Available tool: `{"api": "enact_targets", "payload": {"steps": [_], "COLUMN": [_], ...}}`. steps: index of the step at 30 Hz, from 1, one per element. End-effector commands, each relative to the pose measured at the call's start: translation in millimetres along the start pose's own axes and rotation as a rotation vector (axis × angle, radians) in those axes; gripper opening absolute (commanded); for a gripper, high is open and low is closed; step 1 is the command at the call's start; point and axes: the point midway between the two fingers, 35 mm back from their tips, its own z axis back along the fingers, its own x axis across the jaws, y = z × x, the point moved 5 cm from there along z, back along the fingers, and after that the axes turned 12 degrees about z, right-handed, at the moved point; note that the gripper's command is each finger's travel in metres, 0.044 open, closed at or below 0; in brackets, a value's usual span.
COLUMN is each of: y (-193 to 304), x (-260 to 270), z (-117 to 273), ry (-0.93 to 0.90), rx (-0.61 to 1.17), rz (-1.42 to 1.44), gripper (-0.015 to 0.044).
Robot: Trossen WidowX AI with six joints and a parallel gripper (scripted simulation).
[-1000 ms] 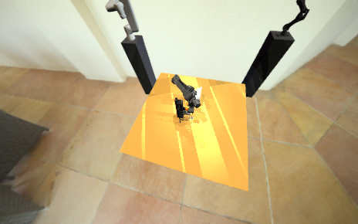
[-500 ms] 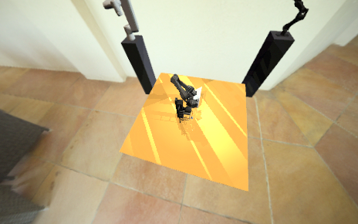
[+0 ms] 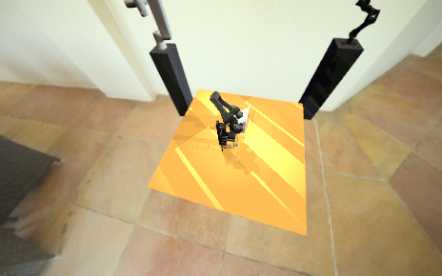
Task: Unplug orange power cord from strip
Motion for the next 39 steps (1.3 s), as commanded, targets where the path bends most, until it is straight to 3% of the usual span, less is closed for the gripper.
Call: {"api": "enact_targets", "payload": {"steps": [1, 4, 12, 39], "y": [0, 0, 0, -39], "x": [0, 0, 0, -10], "z": [0, 0, 0, 3], "ry": [0.0, 0.0, 0.0, 0.003], "rx": [0.0, 0.0, 0.0, -0.002], "rz": [0.0, 0.0, 0.0, 0.004], "gripper": [0.0134, 0.0055, 0.0002, 0.0]}}
